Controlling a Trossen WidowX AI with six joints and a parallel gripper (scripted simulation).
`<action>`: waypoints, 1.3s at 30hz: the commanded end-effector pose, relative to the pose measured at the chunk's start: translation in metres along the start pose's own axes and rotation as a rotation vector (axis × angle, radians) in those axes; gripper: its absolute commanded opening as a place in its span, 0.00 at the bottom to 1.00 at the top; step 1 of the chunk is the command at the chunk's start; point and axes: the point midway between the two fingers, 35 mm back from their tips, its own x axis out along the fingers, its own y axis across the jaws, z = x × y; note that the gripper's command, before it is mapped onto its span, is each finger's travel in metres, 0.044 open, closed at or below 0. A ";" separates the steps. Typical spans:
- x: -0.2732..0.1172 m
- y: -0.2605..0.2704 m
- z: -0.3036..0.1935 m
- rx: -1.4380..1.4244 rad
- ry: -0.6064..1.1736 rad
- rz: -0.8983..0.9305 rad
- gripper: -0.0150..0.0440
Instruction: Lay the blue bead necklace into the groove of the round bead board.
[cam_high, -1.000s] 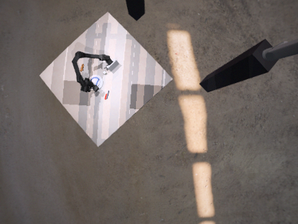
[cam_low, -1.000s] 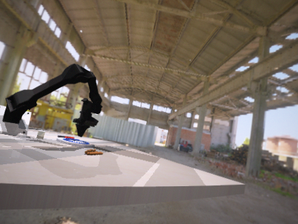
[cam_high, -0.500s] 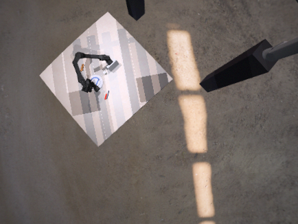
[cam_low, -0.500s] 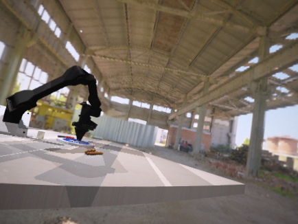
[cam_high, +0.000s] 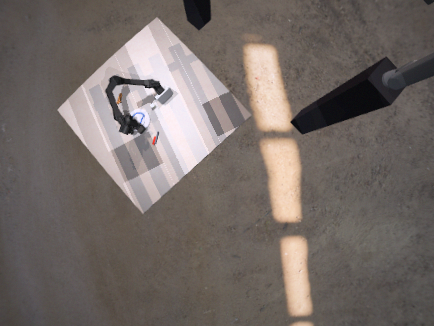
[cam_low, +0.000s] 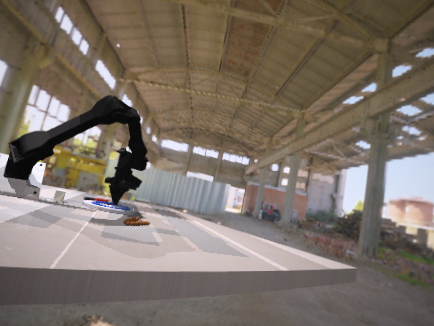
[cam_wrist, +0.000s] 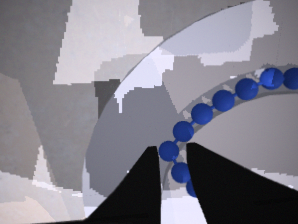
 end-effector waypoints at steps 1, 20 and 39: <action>0.000 -0.001 0.000 0.000 -0.001 -0.003 0.25; 0.000 -0.001 0.000 0.000 -0.001 -0.003 0.25; -0.002 0.002 0.001 -0.008 -0.004 -0.007 0.25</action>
